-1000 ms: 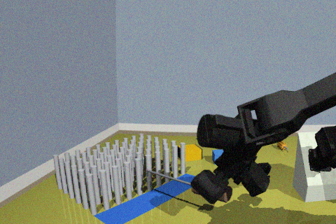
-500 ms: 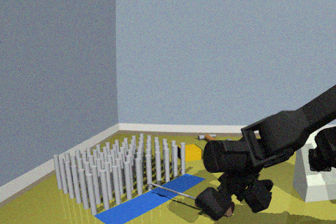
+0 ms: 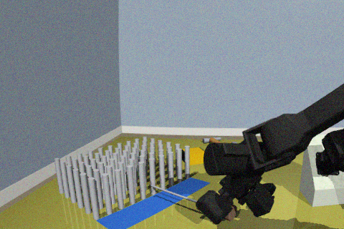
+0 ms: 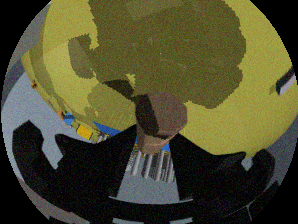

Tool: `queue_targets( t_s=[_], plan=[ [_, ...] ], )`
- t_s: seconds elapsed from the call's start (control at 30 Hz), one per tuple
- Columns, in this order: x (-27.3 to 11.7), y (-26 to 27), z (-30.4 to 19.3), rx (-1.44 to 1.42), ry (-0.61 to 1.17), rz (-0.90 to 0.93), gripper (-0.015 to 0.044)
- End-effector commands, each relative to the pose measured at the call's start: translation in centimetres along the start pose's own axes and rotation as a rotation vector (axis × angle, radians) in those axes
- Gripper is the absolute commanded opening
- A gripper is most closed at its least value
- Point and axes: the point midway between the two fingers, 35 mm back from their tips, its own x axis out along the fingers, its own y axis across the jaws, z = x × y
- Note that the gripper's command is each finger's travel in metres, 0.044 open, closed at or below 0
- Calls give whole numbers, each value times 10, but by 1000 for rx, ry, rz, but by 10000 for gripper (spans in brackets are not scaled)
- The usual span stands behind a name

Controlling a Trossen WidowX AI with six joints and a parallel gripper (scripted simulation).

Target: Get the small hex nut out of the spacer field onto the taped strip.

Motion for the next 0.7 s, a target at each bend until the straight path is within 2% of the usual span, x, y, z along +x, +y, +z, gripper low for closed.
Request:
queue_targets(
  t_s=[0.0, 0.67],
  plan=[
    [0, -1, -4, 0, 7, -4, 0],
    [7, -2, -14, -1, 8, -5, 0]
  ],
)
